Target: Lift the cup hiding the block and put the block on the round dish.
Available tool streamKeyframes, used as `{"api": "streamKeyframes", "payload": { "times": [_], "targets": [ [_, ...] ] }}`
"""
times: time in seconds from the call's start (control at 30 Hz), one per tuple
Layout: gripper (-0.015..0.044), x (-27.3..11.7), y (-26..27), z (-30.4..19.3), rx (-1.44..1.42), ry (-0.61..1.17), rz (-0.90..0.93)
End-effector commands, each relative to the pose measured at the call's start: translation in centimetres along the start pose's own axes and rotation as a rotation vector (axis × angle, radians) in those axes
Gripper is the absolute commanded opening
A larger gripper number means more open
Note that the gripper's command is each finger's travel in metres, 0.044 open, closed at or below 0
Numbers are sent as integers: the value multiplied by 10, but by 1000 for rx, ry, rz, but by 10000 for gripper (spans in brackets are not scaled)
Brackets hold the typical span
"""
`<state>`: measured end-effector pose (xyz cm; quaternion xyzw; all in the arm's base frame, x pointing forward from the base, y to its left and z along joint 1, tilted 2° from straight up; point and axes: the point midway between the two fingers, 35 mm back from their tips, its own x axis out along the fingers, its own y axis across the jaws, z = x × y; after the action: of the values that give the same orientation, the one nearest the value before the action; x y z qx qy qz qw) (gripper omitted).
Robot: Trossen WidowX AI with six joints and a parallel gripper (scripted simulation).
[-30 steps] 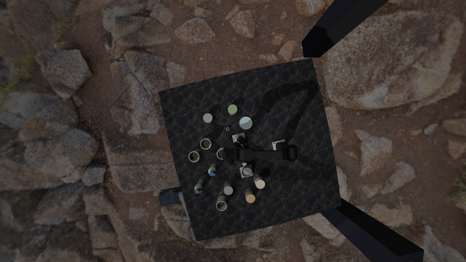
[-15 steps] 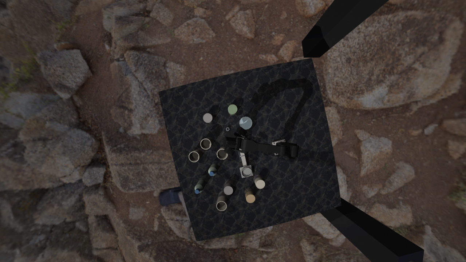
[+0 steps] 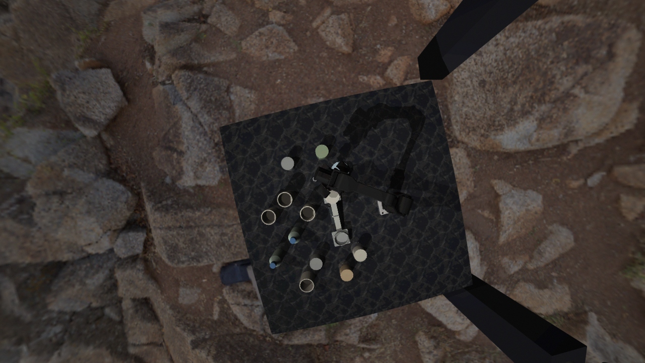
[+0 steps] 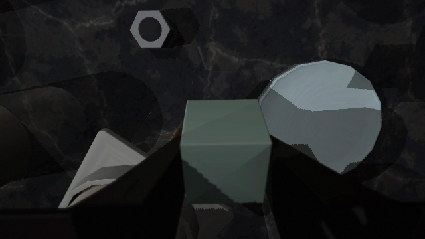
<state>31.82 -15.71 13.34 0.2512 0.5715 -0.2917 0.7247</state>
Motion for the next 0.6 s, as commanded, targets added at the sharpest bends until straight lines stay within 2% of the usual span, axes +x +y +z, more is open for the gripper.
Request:
{"api": "streamKeyframes", "payload": {
  "times": [0.0,0.27,0.57],
  "targets": [
    [0,10,-27,-4,48,60,-27],
    [0,23,-72,-16,144,164,-66],
    [0,36,-76,-19,152,173,-68]
  ]
}}
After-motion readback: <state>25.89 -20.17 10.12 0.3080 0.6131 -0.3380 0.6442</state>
